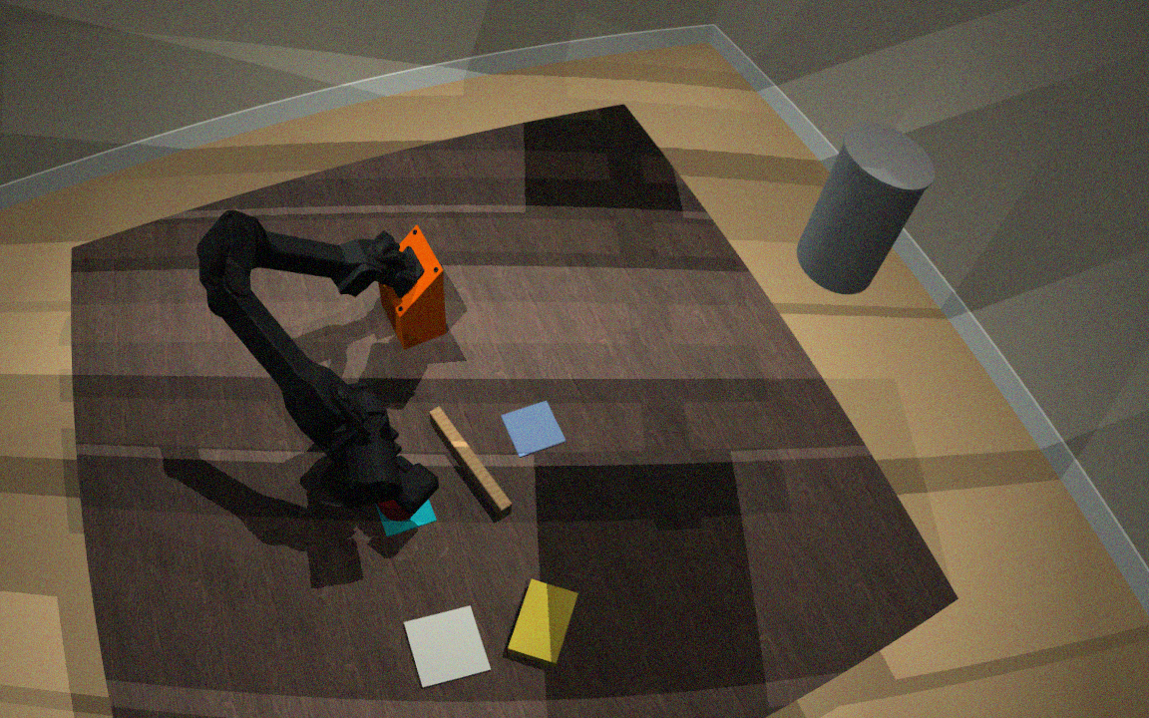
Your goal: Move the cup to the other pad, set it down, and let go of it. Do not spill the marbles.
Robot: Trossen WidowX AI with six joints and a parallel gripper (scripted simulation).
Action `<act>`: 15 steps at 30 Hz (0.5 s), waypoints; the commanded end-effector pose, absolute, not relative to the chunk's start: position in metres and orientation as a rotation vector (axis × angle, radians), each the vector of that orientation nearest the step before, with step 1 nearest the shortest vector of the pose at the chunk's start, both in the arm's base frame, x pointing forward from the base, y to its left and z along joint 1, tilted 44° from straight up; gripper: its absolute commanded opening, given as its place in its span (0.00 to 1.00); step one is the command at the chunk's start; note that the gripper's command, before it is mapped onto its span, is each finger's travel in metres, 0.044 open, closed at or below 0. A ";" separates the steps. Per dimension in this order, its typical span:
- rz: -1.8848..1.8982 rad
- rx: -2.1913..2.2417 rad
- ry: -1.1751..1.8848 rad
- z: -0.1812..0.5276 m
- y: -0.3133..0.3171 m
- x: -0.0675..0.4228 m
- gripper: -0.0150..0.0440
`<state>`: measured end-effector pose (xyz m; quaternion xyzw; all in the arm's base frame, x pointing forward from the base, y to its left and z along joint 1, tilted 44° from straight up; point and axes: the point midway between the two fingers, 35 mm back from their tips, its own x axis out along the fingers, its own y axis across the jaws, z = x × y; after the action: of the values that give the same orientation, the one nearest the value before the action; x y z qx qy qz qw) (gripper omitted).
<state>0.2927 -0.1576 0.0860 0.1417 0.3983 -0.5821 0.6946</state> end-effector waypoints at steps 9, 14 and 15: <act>-1.298 0.319 0.890 0.096 -0.147 0.294 0.47; -1.298 0.320 0.892 0.101 -0.141 0.294 0.47; -1.298 0.320 0.892 0.102 -0.140 0.294 0.47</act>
<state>0.2916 -0.1438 0.0958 0.1413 0.4045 -0.5813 0.6918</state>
